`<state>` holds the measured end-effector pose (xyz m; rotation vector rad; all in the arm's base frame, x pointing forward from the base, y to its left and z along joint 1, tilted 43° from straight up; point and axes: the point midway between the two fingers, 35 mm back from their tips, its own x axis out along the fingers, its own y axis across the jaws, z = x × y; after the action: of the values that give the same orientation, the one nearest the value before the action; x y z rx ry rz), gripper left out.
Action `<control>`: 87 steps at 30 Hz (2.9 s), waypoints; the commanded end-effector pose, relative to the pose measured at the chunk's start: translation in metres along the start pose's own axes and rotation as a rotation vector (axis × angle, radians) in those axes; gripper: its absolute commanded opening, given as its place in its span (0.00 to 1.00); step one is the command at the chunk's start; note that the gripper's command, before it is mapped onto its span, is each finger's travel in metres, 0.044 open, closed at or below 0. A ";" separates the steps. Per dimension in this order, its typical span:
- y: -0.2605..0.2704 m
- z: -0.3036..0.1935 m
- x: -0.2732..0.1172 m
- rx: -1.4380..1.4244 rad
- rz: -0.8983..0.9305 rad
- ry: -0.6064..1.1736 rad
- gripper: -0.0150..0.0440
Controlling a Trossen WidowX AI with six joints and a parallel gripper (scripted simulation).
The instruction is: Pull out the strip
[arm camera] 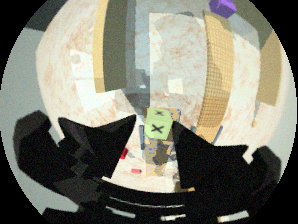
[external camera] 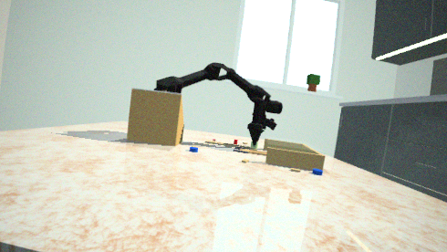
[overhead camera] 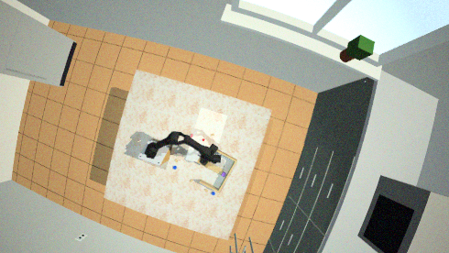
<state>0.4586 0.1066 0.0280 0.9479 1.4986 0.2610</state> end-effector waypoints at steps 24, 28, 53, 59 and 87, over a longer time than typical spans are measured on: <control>-0.002 -0.002 0.010 0.004 -0.002 0.008 0.45; -0.002 -0.002 0.010 0.004 -0.002 0.008 0.34; -0.041 -0.054 -0.034 0.015 -0.011 0.012 0.25; -0.053 -0.070 -0.035 0.016 -0.012 0.012 0.25; -0.094 -0.126 -0.067 0.018 -0.015 0.014 0.25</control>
<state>0.2966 0.0588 0.0247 0.9542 1.5423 0.2348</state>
